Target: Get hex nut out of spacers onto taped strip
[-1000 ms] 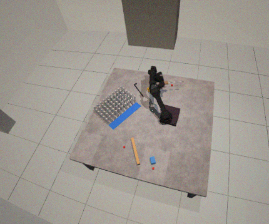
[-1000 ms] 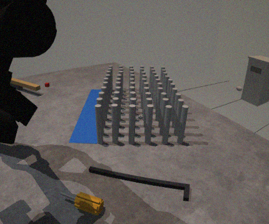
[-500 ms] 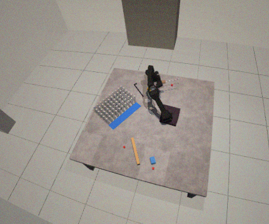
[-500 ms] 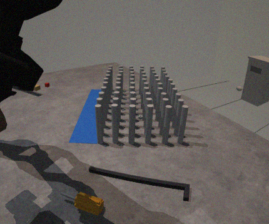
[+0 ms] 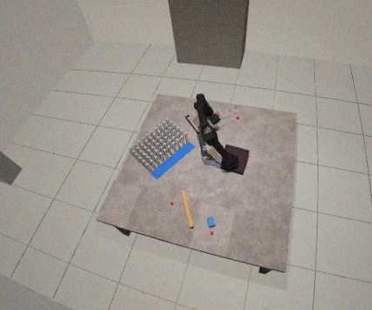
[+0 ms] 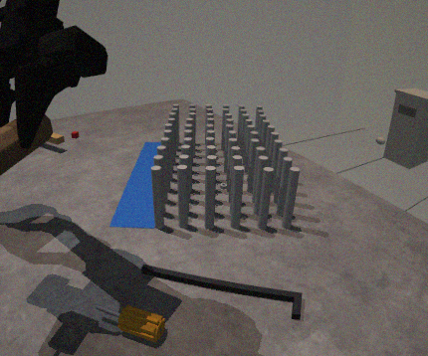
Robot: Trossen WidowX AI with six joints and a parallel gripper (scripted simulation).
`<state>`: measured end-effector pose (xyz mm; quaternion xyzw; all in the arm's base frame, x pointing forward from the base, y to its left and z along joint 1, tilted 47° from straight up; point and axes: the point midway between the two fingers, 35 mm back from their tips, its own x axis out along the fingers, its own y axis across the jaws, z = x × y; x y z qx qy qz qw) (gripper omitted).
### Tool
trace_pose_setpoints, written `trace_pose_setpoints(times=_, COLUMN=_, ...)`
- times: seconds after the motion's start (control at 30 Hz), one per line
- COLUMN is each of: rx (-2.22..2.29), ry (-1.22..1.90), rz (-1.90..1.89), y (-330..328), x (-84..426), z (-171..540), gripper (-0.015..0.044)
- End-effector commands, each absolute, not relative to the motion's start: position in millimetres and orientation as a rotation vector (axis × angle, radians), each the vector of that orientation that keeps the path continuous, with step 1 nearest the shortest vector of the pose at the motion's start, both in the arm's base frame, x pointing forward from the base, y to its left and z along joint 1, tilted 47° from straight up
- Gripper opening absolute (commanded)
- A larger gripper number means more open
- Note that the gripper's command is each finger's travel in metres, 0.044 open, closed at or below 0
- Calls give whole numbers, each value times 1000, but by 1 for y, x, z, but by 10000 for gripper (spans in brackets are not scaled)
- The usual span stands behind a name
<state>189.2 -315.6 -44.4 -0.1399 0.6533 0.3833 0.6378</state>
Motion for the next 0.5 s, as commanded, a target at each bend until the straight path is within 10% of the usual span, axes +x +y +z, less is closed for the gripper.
trace_pose_setpoints(times=0.0, rx=-400, ry=1432, rz=886, y=-310, x=200, z=-27, gripper=0)
trace_pose_setpoints(times=0.47, rx=-666, ry=1208, rz=949, y=-272, x=234, z=30, gripper=0)
